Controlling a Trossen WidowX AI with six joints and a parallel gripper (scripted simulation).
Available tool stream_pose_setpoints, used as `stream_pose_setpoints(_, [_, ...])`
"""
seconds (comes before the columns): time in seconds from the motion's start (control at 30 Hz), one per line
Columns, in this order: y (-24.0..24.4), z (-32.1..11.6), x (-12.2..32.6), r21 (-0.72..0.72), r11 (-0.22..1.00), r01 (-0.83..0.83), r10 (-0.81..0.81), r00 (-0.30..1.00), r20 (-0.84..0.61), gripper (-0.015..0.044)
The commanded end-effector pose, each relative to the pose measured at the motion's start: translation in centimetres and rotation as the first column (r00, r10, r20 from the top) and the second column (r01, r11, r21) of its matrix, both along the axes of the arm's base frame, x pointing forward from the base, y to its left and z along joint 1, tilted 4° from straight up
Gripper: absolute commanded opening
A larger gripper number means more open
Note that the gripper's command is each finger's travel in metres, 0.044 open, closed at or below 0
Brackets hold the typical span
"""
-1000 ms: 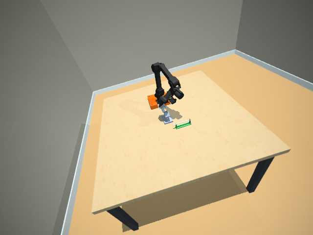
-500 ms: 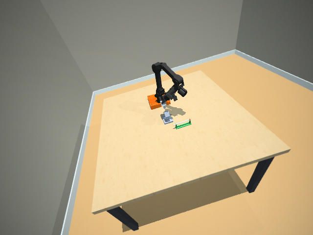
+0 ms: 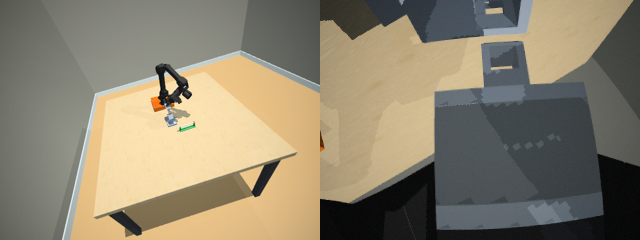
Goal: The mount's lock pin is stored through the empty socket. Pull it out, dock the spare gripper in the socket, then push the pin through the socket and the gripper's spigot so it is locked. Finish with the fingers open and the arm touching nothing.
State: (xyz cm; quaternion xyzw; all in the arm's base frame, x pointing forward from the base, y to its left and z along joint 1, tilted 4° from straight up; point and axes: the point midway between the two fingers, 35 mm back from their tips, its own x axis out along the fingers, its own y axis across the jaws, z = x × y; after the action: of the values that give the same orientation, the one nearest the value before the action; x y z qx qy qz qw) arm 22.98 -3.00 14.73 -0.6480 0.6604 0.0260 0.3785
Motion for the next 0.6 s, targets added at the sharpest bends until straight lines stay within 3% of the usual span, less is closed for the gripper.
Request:
stream_pose_setpoints(0.0, [-0.2,-0.3,0.3,-0.011,1.000,-0.008,0.008,1.000,0.001,0.0000])
stream_pose_setpoints(0.57, [-0.1,-2.5,1.4,-0.009,1.000,-0.009,0.009,1.000,0.002,0.0000])
